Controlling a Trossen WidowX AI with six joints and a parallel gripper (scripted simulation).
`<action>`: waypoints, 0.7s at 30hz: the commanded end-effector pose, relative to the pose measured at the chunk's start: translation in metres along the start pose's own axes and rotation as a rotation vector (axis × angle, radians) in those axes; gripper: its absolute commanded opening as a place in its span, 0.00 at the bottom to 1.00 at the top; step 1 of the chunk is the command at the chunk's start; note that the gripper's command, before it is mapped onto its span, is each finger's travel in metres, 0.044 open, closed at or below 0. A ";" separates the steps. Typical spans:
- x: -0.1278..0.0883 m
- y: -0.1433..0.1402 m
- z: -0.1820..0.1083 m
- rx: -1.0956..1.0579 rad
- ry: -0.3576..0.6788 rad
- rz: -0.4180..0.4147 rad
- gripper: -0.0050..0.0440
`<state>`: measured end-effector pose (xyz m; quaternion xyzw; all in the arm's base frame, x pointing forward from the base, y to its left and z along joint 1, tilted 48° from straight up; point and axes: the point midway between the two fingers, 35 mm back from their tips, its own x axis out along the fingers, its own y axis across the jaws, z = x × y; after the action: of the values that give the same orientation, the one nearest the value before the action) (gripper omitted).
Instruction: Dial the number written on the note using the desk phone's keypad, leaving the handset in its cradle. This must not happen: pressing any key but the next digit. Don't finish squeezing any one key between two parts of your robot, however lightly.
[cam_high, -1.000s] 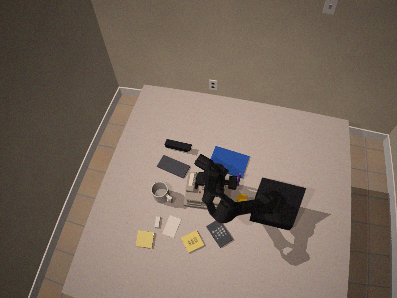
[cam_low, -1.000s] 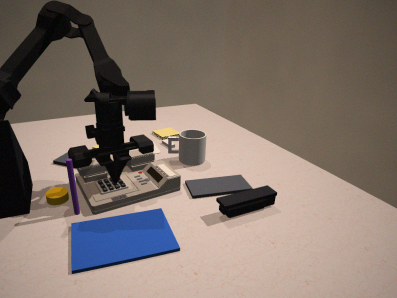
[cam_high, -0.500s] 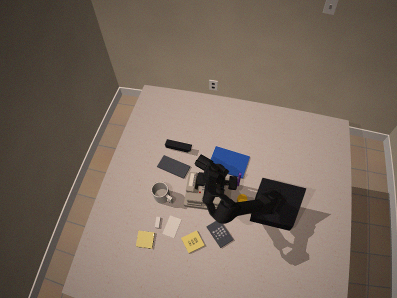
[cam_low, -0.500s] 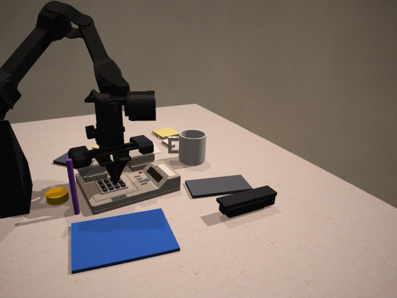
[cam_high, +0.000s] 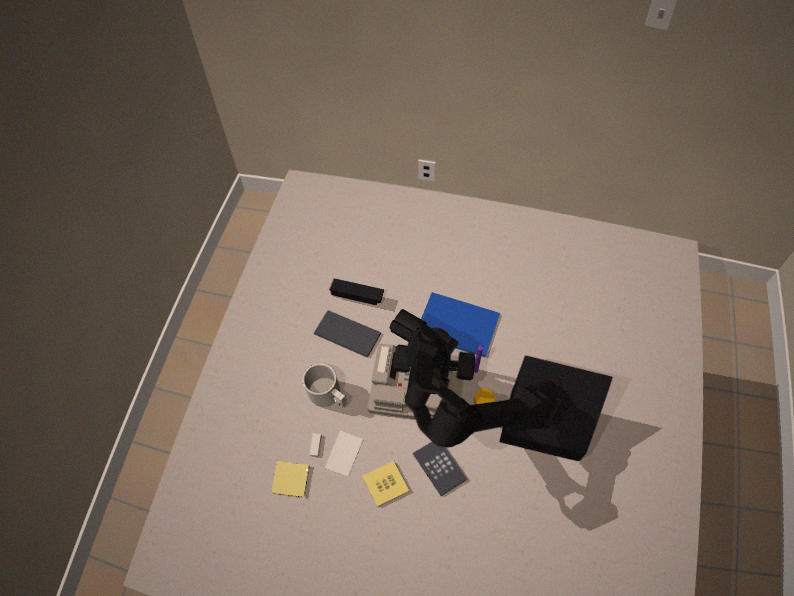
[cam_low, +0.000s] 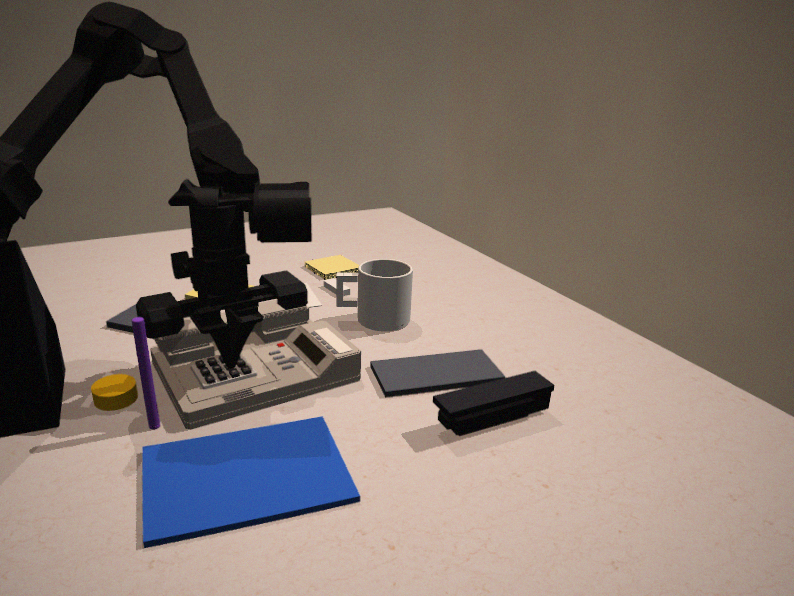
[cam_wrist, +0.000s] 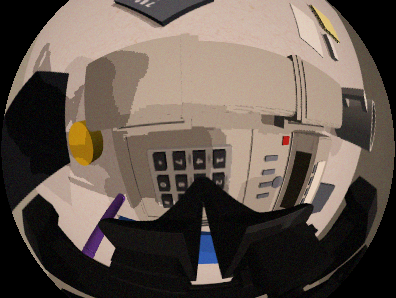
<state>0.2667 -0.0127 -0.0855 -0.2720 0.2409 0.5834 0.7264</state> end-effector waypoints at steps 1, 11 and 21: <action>0.002 0.001 0.000 0.002 -0.004 0.006 0.00; -0.018 0.001 0.000 0.002 -0.003 0.006 0.00; -0.030 0.001 0.001 0.006 -0.006 0.004 0.00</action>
<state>0.2592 -0.0309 -0.0679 -0.2655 0.2412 0.5854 0.7271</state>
